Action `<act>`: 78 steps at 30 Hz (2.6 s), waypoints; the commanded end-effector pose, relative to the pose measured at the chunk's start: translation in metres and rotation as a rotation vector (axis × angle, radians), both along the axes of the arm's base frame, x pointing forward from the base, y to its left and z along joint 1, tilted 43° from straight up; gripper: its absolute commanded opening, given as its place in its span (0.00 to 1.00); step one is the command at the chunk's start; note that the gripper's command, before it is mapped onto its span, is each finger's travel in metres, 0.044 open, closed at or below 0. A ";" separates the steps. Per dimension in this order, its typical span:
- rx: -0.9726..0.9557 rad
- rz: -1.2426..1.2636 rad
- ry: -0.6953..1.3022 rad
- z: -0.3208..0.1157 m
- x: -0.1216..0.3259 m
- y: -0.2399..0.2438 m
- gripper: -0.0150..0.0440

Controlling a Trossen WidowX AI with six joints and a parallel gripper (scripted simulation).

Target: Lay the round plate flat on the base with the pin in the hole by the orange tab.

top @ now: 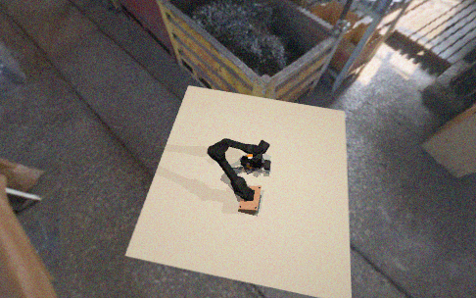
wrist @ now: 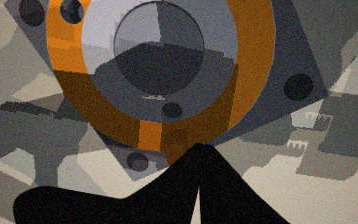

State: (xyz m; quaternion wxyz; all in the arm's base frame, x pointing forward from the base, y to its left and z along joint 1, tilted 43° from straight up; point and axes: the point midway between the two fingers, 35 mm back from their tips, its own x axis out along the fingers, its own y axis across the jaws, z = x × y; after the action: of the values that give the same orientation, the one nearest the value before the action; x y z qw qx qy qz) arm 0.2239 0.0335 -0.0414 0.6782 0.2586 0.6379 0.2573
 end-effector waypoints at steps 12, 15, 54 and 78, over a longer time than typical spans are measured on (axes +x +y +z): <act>0.006 -0.003 0.007 0.010 -0.009 0.013 0.25; 0.007 -0.003 0.007 0.012 -0.009 0.015 0.25; 0.009 -0.003 0.007 0.042 0.005 0.043 0.25; 0.010 -0.007 0.018 0.068 -0.004 0.015 0.25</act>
State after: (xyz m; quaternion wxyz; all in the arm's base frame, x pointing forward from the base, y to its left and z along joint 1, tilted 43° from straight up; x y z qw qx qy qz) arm 0.2202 0.0483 0.0270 0.6730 0.2643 0.6410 0.2574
